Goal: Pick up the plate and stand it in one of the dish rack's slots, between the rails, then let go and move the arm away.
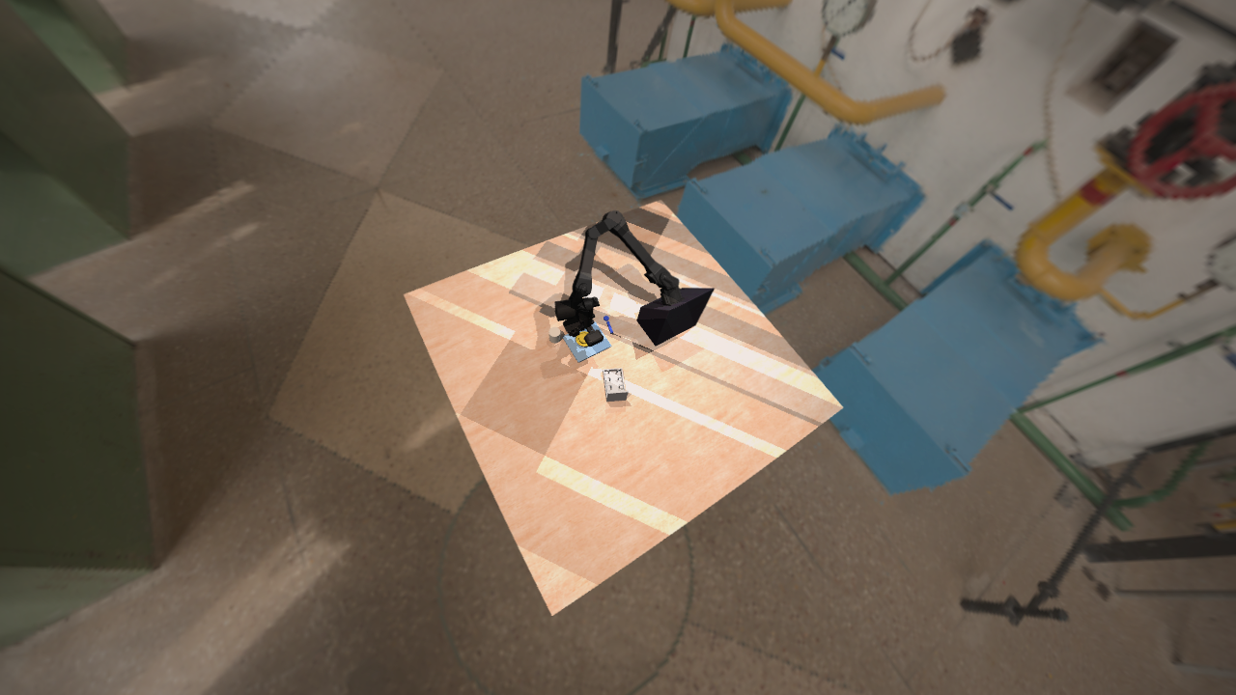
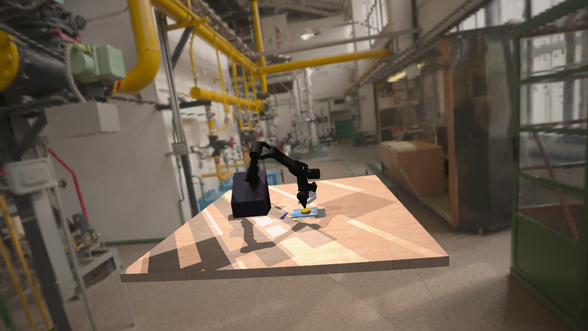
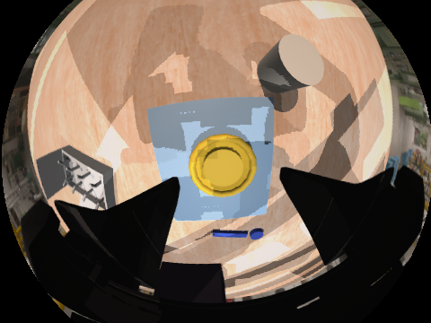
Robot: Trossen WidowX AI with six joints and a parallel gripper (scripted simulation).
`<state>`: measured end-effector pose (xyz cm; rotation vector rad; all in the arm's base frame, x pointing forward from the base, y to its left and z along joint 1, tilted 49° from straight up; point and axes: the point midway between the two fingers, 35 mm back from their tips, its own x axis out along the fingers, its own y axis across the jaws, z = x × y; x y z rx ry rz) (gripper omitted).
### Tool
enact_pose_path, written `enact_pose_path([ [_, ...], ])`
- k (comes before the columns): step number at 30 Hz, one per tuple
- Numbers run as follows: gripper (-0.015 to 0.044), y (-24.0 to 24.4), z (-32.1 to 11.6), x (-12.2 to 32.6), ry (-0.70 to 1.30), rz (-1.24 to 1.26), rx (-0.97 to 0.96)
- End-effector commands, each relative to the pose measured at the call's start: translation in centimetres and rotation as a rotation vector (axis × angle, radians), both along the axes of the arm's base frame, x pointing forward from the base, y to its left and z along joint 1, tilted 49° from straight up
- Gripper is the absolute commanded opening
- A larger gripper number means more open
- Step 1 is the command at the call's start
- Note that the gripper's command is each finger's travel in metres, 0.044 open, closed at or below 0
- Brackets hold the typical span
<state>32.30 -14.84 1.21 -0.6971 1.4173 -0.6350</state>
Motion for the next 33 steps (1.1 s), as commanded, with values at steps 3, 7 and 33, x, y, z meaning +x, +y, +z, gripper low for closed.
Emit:
enact_pose_path([
  [3, 0.0400, -0.6, -0.8, -0.2, 0.009, 0.003, 0.005],
  [7, 0.0400, -1.0, -1.3, -0.2, 0.009, 0.003, 0.004],
  [33, 0.0356, -2.7, -2.9, -0.2, 0.009, 0.004, 0.001],
])
